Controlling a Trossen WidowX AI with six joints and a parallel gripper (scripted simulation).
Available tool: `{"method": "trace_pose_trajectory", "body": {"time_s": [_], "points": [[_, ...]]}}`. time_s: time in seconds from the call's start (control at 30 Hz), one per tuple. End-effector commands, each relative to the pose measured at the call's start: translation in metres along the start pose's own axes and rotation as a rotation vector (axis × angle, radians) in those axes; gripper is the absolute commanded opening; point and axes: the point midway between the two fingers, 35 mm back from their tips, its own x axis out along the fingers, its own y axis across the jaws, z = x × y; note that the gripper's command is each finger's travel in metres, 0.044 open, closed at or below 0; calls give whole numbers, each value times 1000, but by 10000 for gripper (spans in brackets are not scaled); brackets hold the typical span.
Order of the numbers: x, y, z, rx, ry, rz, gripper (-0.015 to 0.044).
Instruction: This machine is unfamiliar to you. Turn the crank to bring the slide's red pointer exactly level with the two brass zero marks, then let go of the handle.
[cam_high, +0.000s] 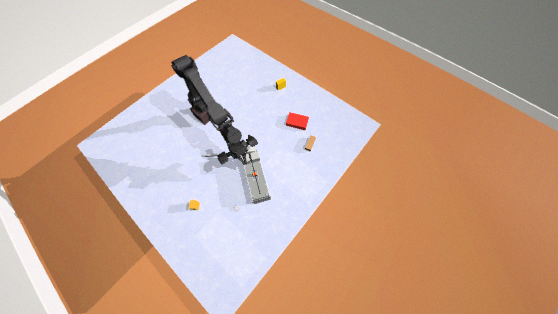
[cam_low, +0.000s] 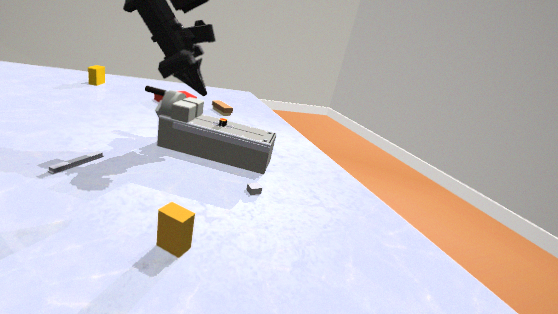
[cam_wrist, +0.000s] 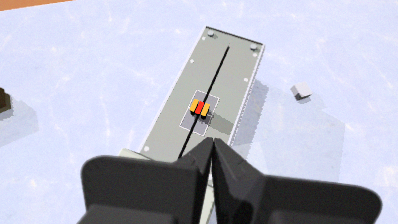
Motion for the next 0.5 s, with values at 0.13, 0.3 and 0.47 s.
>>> {"method": "trace_pose_trajectory", "body": {"time_s": [0.13, 0.3, 0.47], "points": [[0, 0, 0, 0, 0, 0, 0], [0, 0, 0, 0, 0, 0, 0], [0, 0, 0, 0, 0, 0, 131]]}}
